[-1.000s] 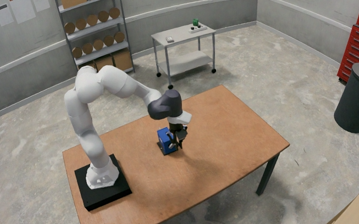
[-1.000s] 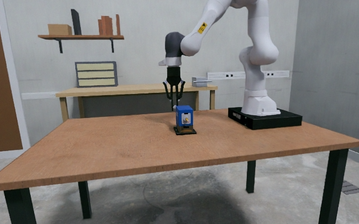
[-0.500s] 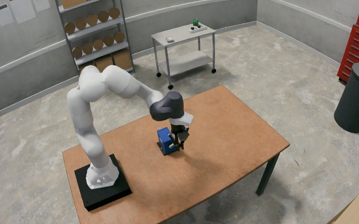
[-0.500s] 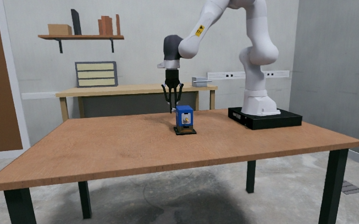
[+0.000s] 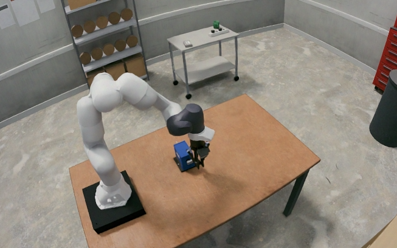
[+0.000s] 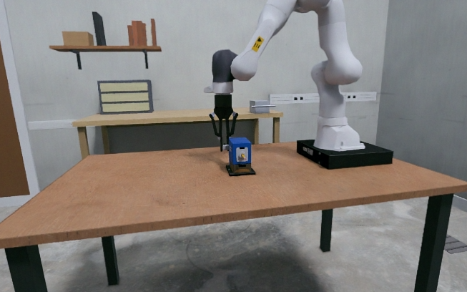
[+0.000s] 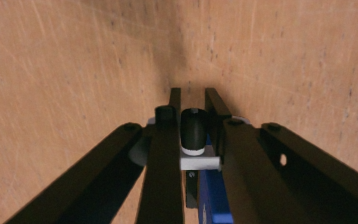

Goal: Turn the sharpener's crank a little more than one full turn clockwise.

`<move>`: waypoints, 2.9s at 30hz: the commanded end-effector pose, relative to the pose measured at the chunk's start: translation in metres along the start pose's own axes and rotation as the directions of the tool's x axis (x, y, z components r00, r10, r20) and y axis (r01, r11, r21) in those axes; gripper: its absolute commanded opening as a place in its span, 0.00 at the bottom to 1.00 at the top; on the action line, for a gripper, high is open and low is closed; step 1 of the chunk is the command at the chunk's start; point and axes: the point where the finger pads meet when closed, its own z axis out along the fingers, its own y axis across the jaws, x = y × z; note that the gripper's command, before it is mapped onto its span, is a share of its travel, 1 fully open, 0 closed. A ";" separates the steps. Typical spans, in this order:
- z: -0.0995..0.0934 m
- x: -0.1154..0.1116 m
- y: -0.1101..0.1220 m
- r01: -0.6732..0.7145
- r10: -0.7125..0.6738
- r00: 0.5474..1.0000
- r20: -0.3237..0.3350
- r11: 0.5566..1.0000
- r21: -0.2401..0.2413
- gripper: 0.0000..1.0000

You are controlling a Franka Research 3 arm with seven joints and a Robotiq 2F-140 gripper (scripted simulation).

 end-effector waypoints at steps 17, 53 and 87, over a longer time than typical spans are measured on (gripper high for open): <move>0.024 0.000 0.005 0.006 -0.006 1.000 0.002 1.000 0.001 0.10; 0.049 0.001 0.038 0.006 -0.006 1.000 0.002 1.000 0.001 0.10; 0.049 0.001 0.057 0.006 -0.006 1.000 0.002 1.000 0.001 0.10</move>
